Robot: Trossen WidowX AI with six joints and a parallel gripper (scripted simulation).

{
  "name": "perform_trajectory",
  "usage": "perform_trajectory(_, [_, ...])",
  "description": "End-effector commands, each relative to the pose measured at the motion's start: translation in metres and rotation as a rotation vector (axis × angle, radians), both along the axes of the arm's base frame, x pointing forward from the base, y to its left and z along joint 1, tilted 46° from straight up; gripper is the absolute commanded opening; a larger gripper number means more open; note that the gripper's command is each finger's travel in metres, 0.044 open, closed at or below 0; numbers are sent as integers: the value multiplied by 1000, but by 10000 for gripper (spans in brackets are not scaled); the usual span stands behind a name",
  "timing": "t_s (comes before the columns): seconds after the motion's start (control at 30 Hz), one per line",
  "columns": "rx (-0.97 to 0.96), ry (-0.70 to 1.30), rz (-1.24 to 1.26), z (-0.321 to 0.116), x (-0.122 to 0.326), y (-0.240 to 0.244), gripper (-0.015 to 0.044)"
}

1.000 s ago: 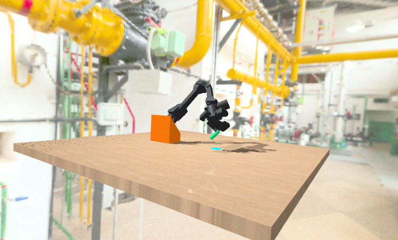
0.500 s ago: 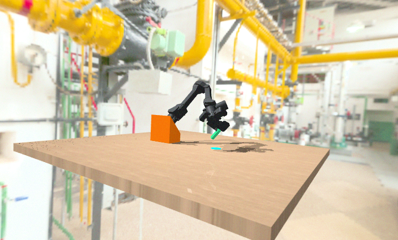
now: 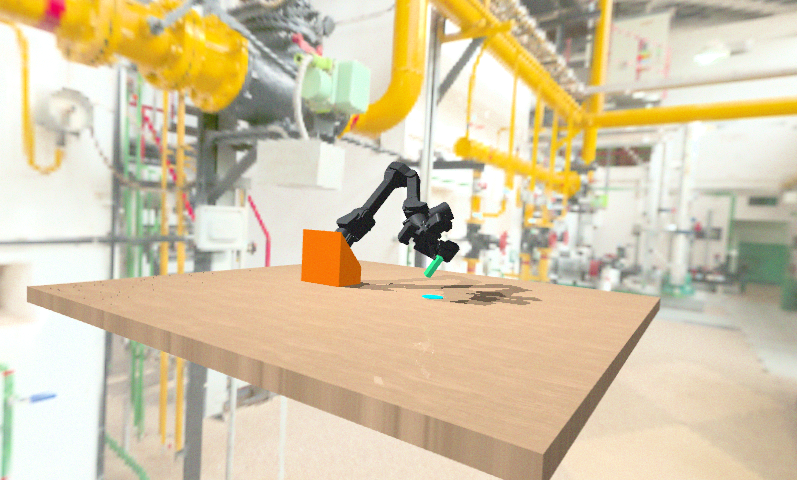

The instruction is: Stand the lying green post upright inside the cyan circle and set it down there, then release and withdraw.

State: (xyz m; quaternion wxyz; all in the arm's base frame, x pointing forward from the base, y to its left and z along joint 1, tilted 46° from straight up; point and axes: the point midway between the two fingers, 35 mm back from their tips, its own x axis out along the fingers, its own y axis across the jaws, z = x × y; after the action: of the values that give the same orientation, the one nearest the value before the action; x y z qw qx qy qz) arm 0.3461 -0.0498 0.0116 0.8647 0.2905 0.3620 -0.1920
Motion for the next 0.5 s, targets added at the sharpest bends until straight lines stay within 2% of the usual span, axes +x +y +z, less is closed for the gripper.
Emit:
perform_trajectory(0.0, [-3, -22, -22, 1, -3, 0, 23])
perform_trajectory(0.47, [-14, -110, -74, 9, -7, 2, 23])
